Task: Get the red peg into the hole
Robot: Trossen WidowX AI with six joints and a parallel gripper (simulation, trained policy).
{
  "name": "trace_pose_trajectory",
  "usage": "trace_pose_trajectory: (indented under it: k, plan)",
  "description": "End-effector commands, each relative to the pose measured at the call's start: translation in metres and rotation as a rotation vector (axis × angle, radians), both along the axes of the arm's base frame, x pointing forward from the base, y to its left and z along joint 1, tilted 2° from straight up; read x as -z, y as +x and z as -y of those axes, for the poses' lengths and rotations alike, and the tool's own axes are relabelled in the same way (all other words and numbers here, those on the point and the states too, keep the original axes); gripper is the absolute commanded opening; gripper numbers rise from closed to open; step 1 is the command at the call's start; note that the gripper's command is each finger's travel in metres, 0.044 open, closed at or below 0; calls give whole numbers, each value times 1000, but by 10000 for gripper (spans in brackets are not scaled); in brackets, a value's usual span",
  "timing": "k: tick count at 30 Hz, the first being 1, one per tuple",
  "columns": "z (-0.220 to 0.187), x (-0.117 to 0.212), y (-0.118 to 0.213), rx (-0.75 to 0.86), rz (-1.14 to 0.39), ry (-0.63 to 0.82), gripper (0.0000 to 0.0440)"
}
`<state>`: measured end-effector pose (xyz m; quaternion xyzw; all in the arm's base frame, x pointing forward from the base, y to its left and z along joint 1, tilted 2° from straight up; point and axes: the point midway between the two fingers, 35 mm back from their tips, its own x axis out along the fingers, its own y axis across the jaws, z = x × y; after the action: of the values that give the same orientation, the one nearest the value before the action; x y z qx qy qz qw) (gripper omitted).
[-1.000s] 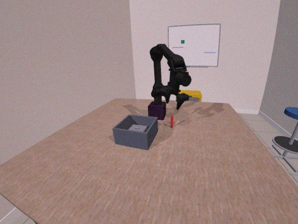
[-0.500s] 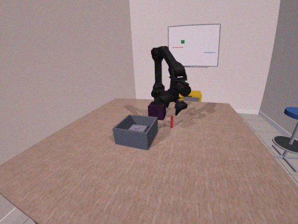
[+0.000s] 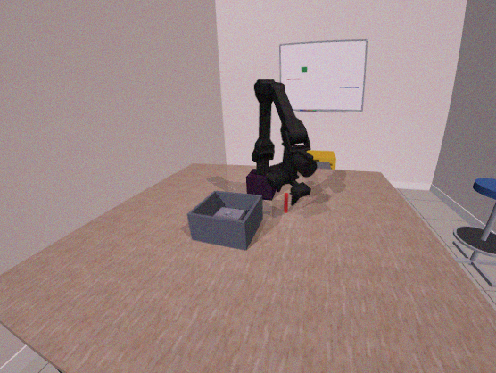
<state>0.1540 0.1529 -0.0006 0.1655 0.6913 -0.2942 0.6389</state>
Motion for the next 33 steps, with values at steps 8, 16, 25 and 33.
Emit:
trace_pose_trajectory:
  k: [8, 16, 25, 33]
  plan:
    - [6, 32, -2, -1, 4, -13, 347]
    - [14, 51, -11, 5, -36, -52, 139]
    - [16, 53, -12, -17, -51, -89, 0]
    - [8, 29, 3, -30, -2, -82, 0]
